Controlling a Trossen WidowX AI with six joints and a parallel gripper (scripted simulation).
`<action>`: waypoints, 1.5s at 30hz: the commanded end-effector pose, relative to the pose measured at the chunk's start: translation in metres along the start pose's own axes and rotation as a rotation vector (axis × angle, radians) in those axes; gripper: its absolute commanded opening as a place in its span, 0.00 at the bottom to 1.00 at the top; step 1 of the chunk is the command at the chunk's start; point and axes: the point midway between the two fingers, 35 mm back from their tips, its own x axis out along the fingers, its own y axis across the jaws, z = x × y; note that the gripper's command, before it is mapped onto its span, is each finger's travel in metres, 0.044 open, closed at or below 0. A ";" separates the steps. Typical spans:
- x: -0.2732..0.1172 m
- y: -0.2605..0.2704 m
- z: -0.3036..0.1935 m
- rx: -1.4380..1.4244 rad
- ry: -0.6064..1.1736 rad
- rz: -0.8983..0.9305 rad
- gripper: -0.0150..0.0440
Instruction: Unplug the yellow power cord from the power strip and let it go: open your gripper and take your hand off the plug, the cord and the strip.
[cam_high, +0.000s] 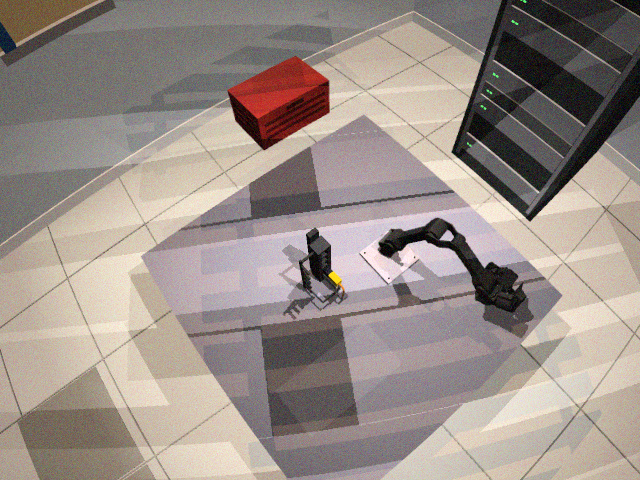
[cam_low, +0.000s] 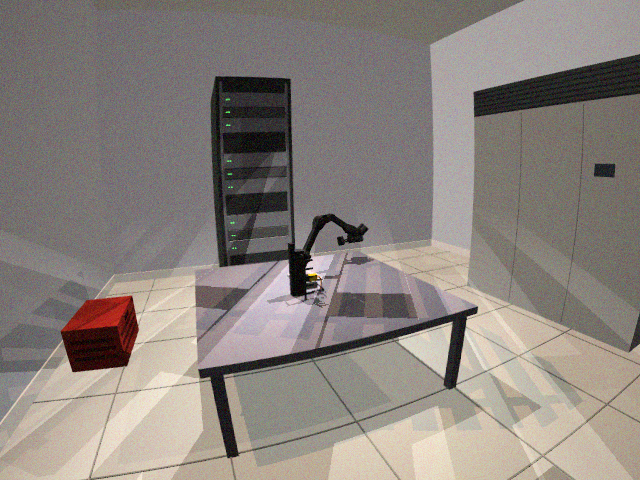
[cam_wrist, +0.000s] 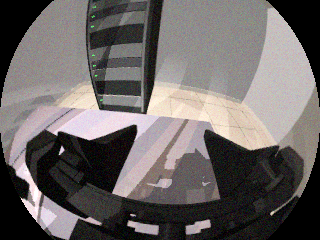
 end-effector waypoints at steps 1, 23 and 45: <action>-0.001 0.000 -0.001 0.008 0.004 -0.004 0.89; -0.335 0.038 -0.137 0.488 0.632 -0.703 0.53; -0.483 0.363 -0.145 1.300 1.111 -0.858 0.53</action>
